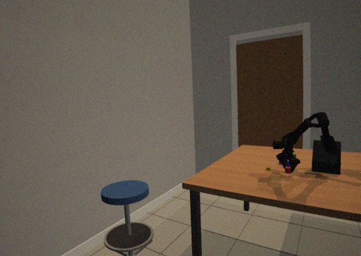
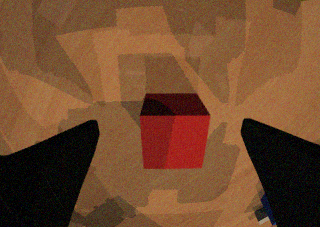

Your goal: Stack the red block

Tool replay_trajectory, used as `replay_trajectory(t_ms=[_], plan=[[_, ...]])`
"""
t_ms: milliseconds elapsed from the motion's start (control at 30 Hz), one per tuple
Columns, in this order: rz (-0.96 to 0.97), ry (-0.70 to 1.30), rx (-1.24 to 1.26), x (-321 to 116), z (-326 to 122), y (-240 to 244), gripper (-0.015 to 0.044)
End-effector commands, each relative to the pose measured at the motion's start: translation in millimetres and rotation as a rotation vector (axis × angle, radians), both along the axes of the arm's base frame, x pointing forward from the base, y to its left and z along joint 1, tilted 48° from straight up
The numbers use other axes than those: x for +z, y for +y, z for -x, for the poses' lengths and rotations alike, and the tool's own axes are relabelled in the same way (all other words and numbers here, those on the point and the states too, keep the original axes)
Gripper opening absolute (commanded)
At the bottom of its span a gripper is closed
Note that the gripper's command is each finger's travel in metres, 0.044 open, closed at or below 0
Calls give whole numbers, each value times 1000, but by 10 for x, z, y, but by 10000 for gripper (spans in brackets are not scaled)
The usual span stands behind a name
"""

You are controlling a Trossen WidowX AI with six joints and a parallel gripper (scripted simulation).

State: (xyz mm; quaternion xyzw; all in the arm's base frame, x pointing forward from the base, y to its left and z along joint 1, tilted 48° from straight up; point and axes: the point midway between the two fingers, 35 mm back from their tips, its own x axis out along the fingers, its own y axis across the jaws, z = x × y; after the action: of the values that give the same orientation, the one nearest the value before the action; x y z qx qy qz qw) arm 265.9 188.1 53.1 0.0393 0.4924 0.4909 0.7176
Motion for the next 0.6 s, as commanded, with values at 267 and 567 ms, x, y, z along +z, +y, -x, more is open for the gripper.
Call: replay_trajectory(t_ms=[267, 567], plan=[[4, 5, -5, -66, 6, 55, 440], [4, 5, -5, -63, 6, 54, 414]])
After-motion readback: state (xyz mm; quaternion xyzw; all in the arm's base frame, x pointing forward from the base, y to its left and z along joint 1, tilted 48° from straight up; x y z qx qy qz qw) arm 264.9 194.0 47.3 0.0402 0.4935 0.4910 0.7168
